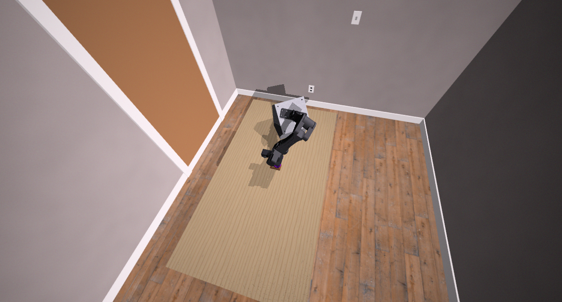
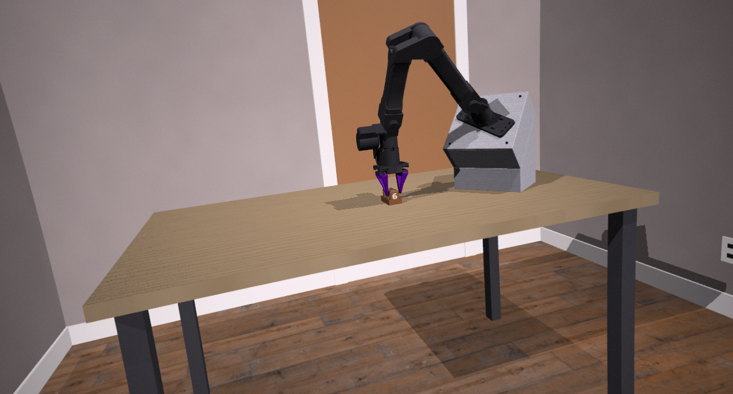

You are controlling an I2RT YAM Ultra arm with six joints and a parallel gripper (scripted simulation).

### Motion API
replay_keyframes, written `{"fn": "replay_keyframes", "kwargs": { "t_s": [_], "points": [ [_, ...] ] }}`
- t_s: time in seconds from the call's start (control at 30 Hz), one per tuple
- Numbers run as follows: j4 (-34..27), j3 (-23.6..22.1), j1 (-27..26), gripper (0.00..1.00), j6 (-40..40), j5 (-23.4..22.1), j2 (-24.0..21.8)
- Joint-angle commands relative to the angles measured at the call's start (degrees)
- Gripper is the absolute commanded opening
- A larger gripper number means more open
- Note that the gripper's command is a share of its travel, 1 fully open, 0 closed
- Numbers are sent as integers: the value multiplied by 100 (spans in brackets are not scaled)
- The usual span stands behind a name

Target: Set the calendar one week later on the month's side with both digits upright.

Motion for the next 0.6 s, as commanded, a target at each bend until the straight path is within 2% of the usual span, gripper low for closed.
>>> {"fn": "replay_keyframes", "kwargs": {
  "t_s": [0.0,0.13,0.2,0.4,0.57],
  "points": [
    [-403,5,-247,47,-196,-54,-376],
    [-1012,41,-515,47,-477,-190,-790],
    [-1012,41,-515,47,-477,-190,-790],
    [-1823,166,-877,47,-871,-361,-1245],
    [-2114,229,-1009,47,-1019,-421,-1384]
  ]
}}
